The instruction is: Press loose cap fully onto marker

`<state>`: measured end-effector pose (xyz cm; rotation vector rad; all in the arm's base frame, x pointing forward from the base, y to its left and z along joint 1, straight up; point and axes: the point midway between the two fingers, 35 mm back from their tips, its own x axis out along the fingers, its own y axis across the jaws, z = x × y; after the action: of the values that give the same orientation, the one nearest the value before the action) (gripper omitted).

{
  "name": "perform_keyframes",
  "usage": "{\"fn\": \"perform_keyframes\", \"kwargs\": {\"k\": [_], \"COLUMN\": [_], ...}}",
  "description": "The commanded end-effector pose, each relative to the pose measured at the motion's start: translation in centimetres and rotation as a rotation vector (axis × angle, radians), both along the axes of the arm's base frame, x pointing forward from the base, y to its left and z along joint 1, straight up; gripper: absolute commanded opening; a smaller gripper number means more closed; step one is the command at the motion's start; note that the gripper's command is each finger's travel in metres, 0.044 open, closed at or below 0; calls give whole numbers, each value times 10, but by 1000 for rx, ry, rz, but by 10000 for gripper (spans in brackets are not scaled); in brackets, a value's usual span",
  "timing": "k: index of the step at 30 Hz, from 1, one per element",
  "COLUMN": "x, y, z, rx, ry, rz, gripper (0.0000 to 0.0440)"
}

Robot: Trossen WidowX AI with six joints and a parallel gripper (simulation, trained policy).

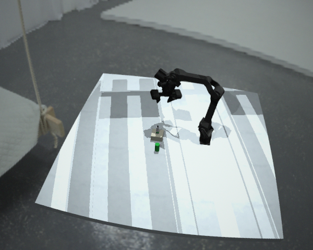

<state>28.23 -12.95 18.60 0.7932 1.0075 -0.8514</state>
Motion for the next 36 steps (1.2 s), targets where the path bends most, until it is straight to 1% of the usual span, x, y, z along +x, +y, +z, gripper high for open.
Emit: {"fn": "perform_keyframes", "kwargs": {"k": [1, 19, 36], "x": [9, 37, 51], "y": [10, 60, 115], "z": [-4, -22, -36], "rx": [14, 74, 129], "ry": [14, 83, 153], "rz": [19, 110, 193], "gripper": [326, 328, 335]}}
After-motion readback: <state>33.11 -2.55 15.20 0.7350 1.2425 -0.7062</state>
